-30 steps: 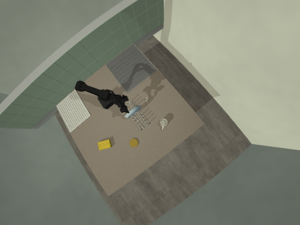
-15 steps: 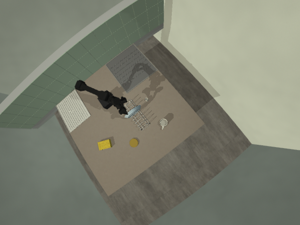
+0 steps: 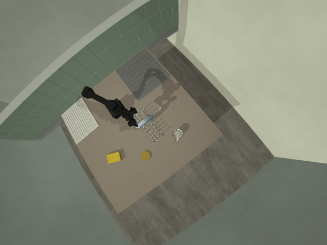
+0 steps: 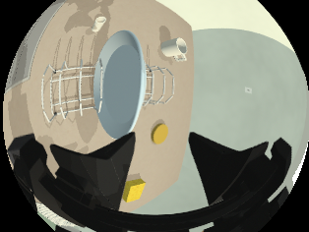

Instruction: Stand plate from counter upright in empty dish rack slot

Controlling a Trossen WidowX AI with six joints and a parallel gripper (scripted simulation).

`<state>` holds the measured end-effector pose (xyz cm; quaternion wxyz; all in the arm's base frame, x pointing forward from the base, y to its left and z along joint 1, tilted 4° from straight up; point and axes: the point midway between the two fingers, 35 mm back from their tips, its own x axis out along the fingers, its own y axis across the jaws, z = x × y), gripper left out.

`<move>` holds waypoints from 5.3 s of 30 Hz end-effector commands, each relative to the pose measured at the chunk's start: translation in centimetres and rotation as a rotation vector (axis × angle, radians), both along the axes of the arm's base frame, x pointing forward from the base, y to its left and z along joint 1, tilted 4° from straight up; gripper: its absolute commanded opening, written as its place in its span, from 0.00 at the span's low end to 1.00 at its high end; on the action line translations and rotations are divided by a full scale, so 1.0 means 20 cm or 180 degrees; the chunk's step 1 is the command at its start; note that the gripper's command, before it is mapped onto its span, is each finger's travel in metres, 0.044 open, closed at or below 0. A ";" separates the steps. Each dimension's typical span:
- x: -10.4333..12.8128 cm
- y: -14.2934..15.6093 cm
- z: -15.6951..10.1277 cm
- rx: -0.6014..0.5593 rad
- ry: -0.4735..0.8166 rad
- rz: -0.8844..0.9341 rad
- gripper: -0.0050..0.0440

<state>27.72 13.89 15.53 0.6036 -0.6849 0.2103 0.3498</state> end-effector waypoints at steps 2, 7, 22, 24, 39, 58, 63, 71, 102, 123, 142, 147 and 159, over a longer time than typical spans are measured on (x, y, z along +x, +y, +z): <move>0.00 -0.03 0.00 0.0004 0.0006 0.0010 0.66; 0.01 -0.06 0.00 0.0006 0.0013 0.0010 0.66; 0.03 -0.15 0.01 0.0011 0.0023 0.0011 0.66; 0.03 -0.16 0.01 0.0012 0.0024 0.0011 0.66; 0.04 -0.24 0.01 0.0020 0.0020 0.0014 0.66; 0.05 -0.36 0.02 0.0029 -0.0005 0.0019 0.66; 0.05 -0.39 0.03 0.0032 -0.0017 0.0020 0.66; 0.05 -0.43 0.03 0.0034 -0.0034 0.0022 0.66; 0.03 -0.59 0.05 0.0031 -0.0140 0.0030 0.66; 0.03 -0.55 0.74 0.0043 -0.0156 0.0017 0.66; 0.03 -0.55 0.72 0.0046 -0.0178 0.0028 1.00; 0.03 -0.55 0.72 0.0046 -0.0178 0.0028 1.00; 0.03 -0.55 0.72 0.0046 -0.0178 0.0028 1.00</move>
